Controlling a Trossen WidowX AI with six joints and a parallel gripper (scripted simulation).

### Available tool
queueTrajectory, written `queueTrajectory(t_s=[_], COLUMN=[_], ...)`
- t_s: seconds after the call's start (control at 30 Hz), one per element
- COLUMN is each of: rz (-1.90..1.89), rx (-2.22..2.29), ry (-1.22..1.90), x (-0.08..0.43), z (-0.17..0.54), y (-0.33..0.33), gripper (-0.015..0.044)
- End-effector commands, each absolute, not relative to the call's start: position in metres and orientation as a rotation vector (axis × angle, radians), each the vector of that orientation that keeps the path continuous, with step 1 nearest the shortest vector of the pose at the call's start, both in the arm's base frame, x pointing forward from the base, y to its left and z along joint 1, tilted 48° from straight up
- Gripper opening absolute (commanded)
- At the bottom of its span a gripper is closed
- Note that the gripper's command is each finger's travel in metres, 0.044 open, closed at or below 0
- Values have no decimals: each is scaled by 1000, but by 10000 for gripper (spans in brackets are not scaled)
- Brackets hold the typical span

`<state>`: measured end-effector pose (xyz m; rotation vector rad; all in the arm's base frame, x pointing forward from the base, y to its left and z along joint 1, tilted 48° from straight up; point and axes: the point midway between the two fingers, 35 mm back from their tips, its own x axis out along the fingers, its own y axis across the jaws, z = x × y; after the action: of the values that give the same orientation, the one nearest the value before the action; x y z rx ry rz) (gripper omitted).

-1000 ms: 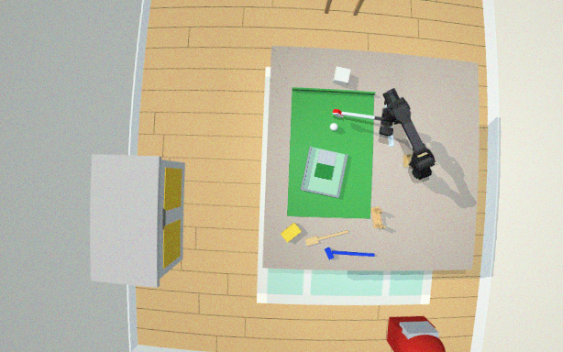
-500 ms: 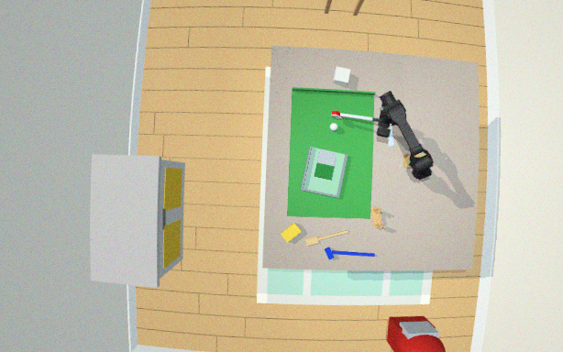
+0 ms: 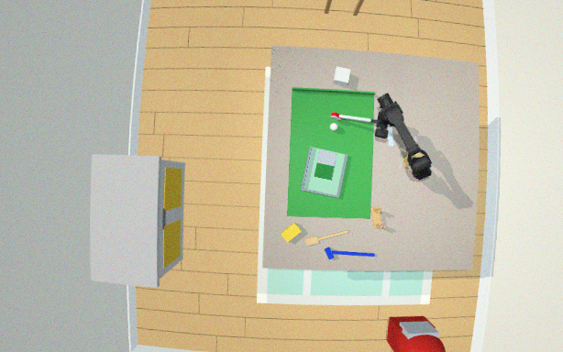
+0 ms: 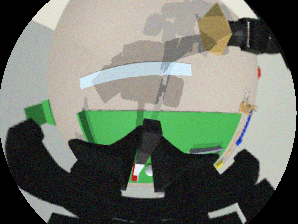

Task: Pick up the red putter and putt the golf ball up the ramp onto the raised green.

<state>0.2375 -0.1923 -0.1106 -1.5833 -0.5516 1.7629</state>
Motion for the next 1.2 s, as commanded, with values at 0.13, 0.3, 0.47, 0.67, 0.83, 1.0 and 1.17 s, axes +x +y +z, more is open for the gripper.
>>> queueTrajectory(t_s=[0.13, 0.3, 0.47, 0.67, 0.83, 1.0, 1.17], rz=[1762, 1760, 1755, 1753, 1750, 1751, 1749], rx=[-1584, -1585, -1588, -1589, -1582, -1584, -1583], ry=[-550, -548, -542, -540, -544, -540, -545], x=[237, 236, 233, 231, 231, 249, 260], z=[-110, -113, -128, -134, -131, -91, -48], y=[-193, -196, -207, -212, -207, -176, -132], gripper=[0, 0, 0, 0, 0, 0, 0])
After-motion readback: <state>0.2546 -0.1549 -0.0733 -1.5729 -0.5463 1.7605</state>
